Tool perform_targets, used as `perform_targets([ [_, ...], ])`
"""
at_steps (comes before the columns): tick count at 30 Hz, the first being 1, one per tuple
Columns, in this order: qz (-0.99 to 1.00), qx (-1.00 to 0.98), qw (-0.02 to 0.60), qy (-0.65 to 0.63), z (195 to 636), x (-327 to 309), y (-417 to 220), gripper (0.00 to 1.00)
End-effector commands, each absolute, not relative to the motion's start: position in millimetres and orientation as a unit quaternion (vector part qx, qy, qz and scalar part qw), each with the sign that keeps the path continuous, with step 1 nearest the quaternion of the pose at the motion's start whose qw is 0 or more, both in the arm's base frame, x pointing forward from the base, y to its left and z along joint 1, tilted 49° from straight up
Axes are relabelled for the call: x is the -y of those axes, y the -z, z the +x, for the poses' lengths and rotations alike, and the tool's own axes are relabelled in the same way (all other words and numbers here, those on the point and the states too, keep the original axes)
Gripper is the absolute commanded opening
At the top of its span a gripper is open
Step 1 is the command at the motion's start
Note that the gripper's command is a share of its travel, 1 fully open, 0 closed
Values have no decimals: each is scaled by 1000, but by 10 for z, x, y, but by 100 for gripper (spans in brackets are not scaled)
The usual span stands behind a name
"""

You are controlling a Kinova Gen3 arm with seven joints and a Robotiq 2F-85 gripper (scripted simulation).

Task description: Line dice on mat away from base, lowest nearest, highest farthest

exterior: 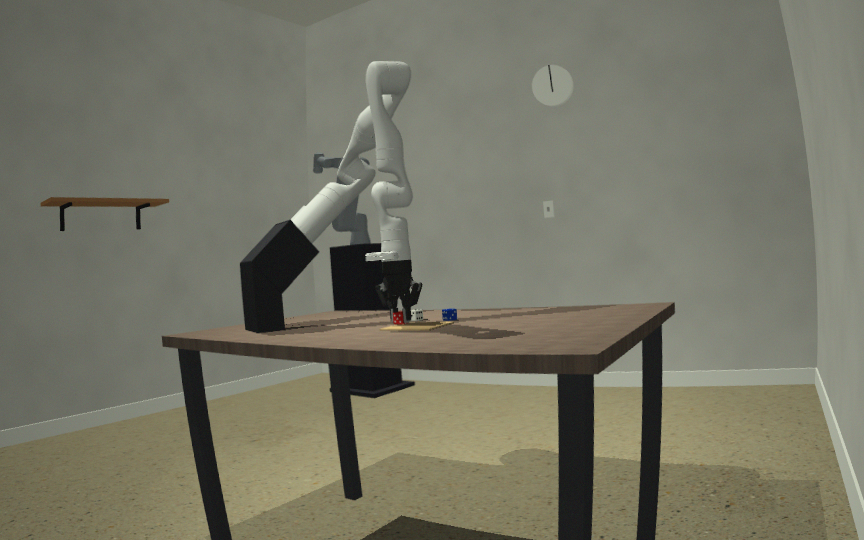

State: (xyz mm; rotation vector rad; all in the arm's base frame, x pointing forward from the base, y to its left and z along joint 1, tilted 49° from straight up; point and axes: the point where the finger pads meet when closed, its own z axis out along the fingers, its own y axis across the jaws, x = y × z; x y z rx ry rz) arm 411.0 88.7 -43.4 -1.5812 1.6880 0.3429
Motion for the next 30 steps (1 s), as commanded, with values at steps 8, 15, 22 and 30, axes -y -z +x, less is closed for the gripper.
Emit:
perform_targets([
  [8,-628,-660,390,-133,4120,-879,442,26],
  [15,-629,-659,391,-132,4125,-876,441,26],
  [22,-629,-659,391,-132,4125,-876,441,26],
  [30,-629,-659,391,-132,4125,-876,441,26],
])
